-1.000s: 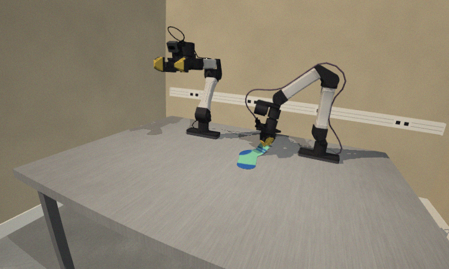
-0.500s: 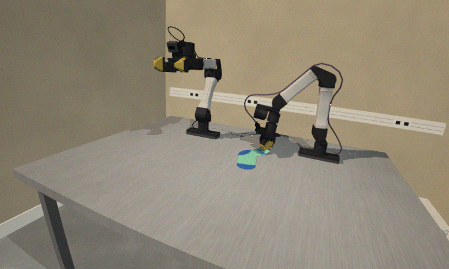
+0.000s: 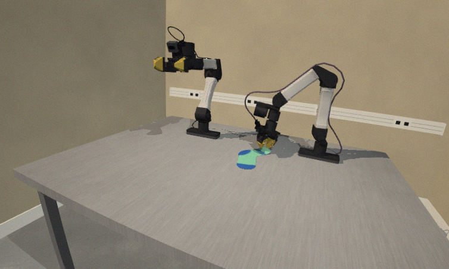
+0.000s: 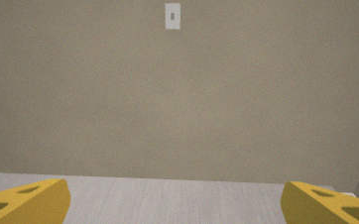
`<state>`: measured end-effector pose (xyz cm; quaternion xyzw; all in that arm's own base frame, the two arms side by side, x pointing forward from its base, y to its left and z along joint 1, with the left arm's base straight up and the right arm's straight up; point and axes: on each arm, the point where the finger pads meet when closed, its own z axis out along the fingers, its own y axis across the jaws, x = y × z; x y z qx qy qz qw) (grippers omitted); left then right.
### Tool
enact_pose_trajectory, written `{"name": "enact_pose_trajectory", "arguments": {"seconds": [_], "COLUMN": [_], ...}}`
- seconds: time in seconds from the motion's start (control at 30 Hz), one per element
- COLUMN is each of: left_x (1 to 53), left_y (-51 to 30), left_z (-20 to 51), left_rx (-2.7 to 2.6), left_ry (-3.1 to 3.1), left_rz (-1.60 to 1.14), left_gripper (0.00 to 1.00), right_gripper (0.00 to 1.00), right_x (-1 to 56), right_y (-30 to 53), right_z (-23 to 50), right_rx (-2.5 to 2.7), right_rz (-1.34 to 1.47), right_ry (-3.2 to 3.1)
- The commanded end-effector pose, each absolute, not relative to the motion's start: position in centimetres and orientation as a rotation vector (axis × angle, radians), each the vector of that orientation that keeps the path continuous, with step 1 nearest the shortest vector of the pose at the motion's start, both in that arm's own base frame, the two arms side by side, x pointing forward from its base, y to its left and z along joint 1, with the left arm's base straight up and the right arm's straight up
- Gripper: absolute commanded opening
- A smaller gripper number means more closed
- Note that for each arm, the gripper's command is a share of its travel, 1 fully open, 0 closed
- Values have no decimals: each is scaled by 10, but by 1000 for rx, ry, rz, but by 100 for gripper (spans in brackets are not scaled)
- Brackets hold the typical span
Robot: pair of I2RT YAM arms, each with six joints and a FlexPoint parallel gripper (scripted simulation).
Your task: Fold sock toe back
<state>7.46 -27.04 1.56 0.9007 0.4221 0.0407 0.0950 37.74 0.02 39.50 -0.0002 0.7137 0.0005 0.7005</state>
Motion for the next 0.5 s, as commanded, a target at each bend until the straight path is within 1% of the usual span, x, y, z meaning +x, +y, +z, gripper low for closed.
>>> {"name": "enact_pose_trajectory", "arguments": {"seconds": [0.0, 0.33, 0.47], "left_x": [75, 75, 73], "left_y": [-269, -268, -260], "left_z": [37, 71, 49], "left_rx": [2670, 2671, 2705], "left_ry": [1257, 1255, 1267], "left_rz": [118, 118, 132], "left_gripper": [39, 39, 39], "right_gripper": [100, 100, 100], "right_x": [375, 375, 375], "right_y": [0, 0, 0], "right_z": [402, 402, 402], "right_rx": [0, 0, 0], "right_rz": [0, 0, 0], "right_ry": [1571, 1571, 1571]}}
